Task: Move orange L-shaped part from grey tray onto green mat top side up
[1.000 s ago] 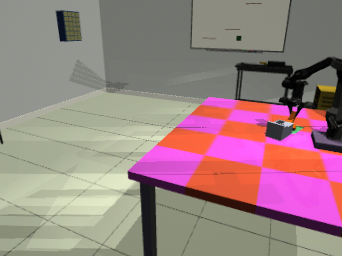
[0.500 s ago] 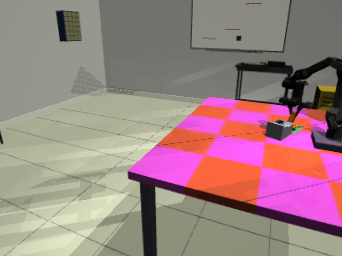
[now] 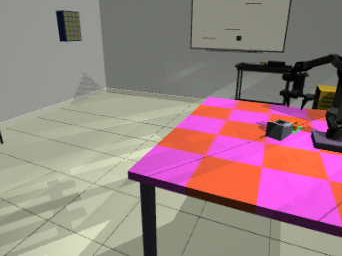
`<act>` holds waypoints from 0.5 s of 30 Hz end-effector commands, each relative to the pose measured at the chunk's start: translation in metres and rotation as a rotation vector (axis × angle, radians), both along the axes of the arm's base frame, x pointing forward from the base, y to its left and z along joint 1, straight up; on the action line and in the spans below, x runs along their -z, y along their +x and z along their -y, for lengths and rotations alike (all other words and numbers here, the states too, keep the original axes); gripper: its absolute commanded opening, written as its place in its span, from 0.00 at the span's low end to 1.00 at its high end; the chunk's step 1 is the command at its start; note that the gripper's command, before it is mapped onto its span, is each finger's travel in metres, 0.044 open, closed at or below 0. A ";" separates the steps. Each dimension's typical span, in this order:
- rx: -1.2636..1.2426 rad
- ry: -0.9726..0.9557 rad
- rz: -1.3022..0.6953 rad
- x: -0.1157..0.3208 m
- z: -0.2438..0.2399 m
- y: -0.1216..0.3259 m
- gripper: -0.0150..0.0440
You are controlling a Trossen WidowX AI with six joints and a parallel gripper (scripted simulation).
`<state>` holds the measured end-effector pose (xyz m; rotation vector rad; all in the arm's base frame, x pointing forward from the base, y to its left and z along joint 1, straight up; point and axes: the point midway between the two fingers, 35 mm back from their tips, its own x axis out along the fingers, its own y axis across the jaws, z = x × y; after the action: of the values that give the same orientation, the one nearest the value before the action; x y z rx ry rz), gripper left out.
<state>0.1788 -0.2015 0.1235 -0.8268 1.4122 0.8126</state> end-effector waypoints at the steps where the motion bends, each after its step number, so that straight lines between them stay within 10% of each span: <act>1: -0.004 -0.013 0.012 -0.040 -0.002 -0.002 0.93; 15: 0.000 -0.021 0.019 -0.036 -0.001 0.000 0.93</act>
<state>0.1780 -0.2007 0.1597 -0.8469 1.4067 0.7901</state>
